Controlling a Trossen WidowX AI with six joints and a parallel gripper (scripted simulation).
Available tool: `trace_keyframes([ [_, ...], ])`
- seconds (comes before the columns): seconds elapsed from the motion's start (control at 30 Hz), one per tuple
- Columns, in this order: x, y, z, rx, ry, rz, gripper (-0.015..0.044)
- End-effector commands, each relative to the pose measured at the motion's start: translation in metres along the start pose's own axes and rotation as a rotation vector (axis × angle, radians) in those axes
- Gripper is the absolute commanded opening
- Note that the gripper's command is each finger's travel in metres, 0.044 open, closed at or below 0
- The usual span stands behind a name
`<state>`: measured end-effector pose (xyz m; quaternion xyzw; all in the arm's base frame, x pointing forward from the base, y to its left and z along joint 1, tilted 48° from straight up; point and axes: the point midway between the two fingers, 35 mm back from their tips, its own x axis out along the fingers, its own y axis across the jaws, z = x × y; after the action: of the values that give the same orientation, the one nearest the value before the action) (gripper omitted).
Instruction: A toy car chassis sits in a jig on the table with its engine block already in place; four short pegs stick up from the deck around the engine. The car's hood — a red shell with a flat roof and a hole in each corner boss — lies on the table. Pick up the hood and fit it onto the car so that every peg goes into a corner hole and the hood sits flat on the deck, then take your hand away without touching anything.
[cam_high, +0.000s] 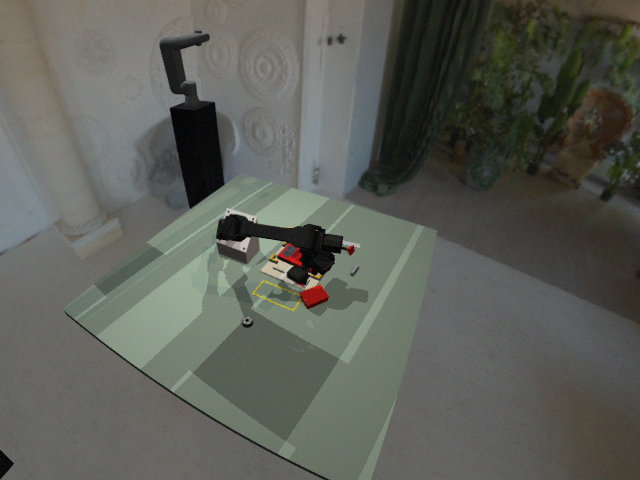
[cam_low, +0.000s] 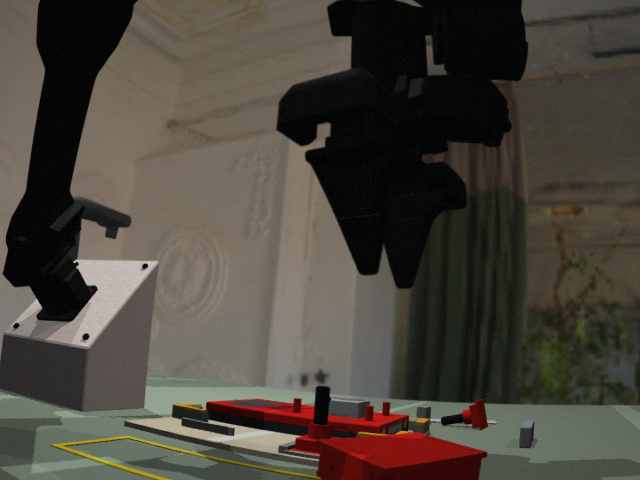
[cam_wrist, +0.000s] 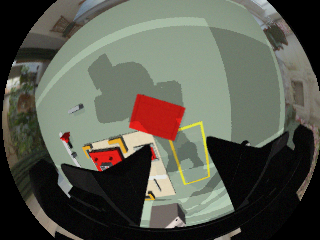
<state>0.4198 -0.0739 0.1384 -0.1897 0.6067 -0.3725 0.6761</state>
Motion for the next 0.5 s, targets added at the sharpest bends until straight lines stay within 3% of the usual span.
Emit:
trace_keyframes([
  [0.0,0.018,0.009,0.001,-0.342,0.01,-0.005,0.0394],
  [0.07,0.024,0.012,0.001,-0.461,0.012,-0.005,0.044],
  [0.47,0.054,0.028,0.001,-1.133,0.019,0.001,0.044],
])
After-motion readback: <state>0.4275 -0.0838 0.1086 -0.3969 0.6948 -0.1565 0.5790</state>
